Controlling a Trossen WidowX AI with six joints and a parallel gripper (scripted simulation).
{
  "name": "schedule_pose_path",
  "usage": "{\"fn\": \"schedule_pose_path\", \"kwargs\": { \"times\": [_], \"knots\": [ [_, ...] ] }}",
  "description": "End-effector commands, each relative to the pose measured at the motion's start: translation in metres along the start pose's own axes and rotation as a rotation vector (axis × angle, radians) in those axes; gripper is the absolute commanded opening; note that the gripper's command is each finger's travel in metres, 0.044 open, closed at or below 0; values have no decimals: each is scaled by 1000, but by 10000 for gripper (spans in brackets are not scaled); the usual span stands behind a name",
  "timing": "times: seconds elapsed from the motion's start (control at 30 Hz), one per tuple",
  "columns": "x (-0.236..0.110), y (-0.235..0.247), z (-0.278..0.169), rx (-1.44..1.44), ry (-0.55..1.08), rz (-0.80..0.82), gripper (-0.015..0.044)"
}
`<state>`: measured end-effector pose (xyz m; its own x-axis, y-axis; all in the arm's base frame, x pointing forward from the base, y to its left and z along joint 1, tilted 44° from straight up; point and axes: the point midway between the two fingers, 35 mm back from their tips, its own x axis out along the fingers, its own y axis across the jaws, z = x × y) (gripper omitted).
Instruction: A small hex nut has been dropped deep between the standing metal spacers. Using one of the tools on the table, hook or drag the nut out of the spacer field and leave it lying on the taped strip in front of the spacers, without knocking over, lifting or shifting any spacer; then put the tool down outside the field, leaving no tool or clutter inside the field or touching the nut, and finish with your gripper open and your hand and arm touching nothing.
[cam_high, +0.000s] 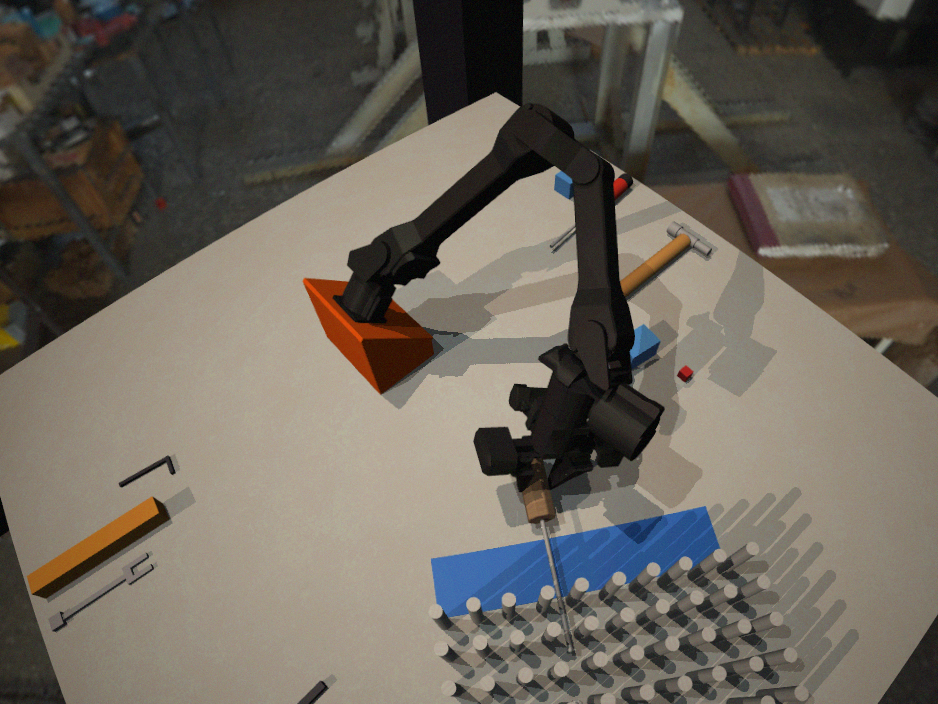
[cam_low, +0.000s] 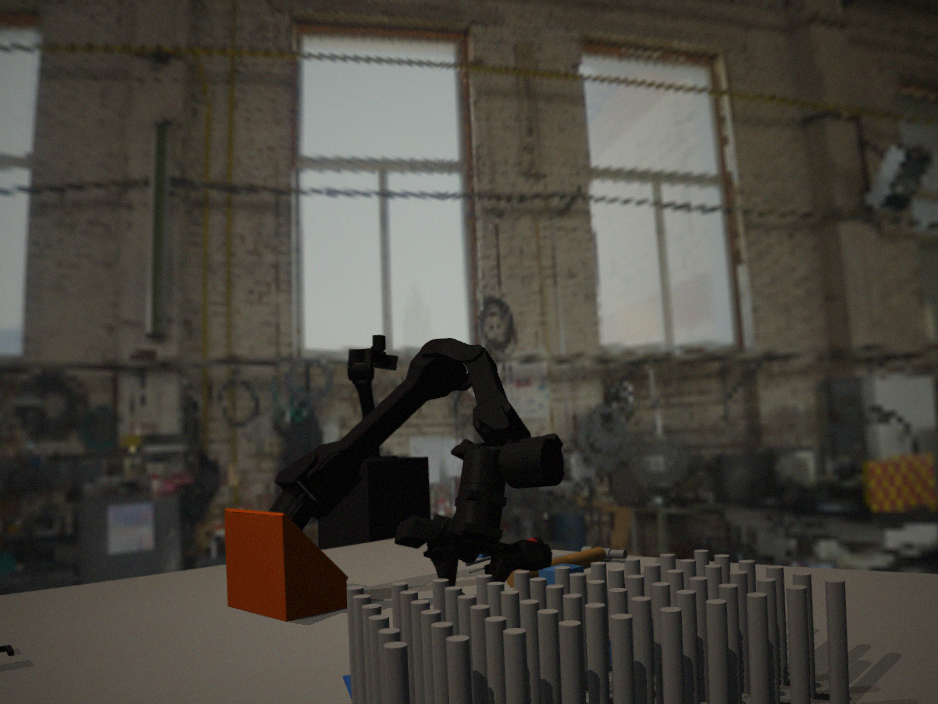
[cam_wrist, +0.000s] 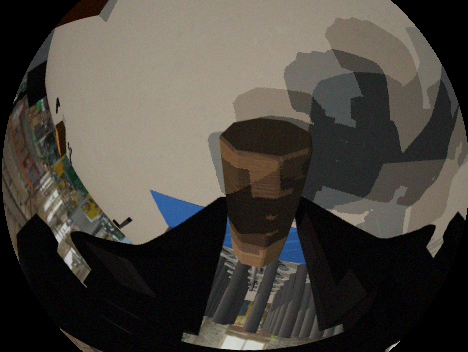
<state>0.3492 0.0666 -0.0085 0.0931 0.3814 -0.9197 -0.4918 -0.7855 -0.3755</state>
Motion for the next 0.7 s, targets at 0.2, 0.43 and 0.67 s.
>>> {"fn": "schedule_pose_path", "kwargs": {
  "times": [0.2, 0.43, 0.67],
  "knots": [
    [0, -1, -8, -3, 3, -5, 0],
    [2, -1, -12, -3, 4, -5, 0],
    [3, -1, -17, -3, 4, -5, 0]
  ]
}}
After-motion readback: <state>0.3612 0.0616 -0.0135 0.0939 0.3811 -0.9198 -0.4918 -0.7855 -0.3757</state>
